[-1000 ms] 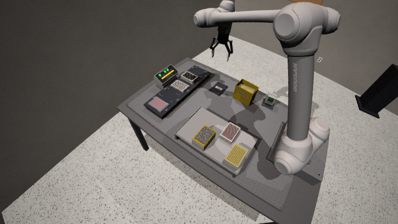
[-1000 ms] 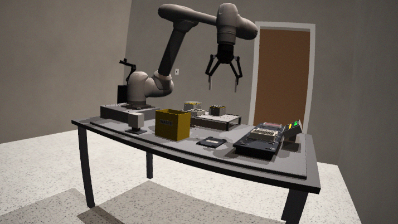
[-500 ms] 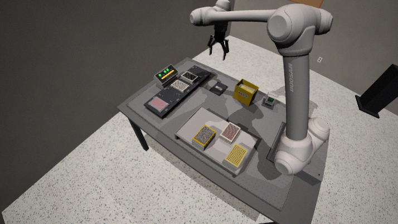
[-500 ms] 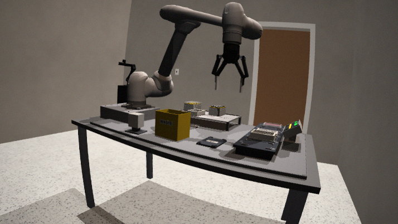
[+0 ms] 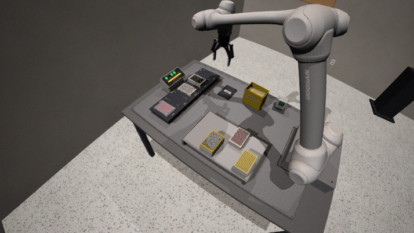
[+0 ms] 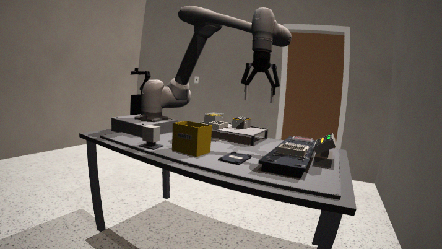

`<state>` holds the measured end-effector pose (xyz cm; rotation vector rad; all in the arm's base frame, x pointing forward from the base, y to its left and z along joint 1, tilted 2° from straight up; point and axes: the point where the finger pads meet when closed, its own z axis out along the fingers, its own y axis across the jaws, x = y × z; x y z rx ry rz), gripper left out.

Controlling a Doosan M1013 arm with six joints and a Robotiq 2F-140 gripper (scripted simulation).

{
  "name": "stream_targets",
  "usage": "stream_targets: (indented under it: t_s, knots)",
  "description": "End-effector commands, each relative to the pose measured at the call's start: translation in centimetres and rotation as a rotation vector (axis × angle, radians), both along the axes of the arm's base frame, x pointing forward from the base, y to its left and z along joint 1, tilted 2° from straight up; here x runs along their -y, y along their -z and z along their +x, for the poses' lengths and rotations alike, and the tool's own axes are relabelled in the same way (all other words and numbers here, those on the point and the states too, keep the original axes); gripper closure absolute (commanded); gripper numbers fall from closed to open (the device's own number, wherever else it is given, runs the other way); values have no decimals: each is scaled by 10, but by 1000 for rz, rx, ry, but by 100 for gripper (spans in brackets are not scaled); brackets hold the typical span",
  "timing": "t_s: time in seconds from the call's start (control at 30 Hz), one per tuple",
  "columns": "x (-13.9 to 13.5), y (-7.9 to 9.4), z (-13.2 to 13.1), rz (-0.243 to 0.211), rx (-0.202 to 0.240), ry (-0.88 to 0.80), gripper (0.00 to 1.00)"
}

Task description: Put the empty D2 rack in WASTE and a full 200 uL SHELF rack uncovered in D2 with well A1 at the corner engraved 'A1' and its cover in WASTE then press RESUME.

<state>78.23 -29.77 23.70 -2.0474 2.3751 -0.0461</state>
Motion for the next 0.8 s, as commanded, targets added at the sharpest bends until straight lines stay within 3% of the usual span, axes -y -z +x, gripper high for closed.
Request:
stream_targets:
  t_s: [0.0, 0.77]
  knots:
    - [-14, 0, 2, 0, 0, 0, 23]
    - [-117, 2, 18, 0, 0, 0, 23]
